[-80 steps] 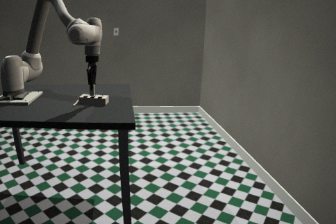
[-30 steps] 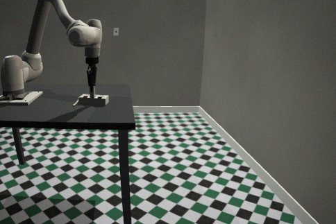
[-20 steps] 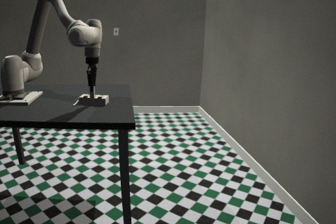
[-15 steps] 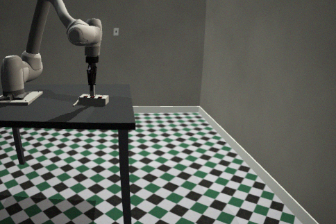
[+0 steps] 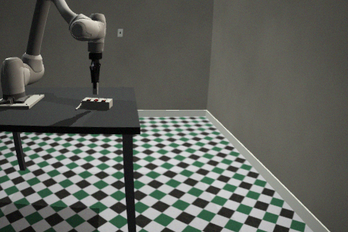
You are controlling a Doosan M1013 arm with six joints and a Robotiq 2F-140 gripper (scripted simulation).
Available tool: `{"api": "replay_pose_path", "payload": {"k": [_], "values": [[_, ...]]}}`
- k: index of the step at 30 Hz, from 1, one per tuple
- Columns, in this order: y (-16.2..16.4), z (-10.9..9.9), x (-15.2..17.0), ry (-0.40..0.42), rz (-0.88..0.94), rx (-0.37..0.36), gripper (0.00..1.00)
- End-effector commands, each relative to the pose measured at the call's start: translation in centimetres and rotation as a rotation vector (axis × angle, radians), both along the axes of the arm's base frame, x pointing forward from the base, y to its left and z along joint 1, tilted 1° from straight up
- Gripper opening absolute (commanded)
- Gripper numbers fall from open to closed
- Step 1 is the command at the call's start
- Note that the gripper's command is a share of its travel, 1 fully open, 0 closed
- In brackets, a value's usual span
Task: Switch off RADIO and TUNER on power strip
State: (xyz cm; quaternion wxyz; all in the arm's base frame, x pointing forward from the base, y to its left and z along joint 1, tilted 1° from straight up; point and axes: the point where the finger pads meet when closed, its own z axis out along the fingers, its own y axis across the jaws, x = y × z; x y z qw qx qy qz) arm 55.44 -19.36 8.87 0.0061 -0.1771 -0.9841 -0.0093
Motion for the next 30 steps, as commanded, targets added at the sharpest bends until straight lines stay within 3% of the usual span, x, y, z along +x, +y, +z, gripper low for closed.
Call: {"api": "replay_pose_path", "payload": {"k": [1, 20, 25, 30], "values": [[0.0, 0.3, 0.0, 0.000, 0.000, 0.000, 0.00], [0.0, 0.3, 0.0, 0.000, 0.000, 0.000, 0.00], [-1.3, 1.3, 3.3, 0.000, 0.000, 0.000, 0.00], [-1.6, 1.5, 4.2, 0.000, 0.000, 0.000, 0.00]]}}
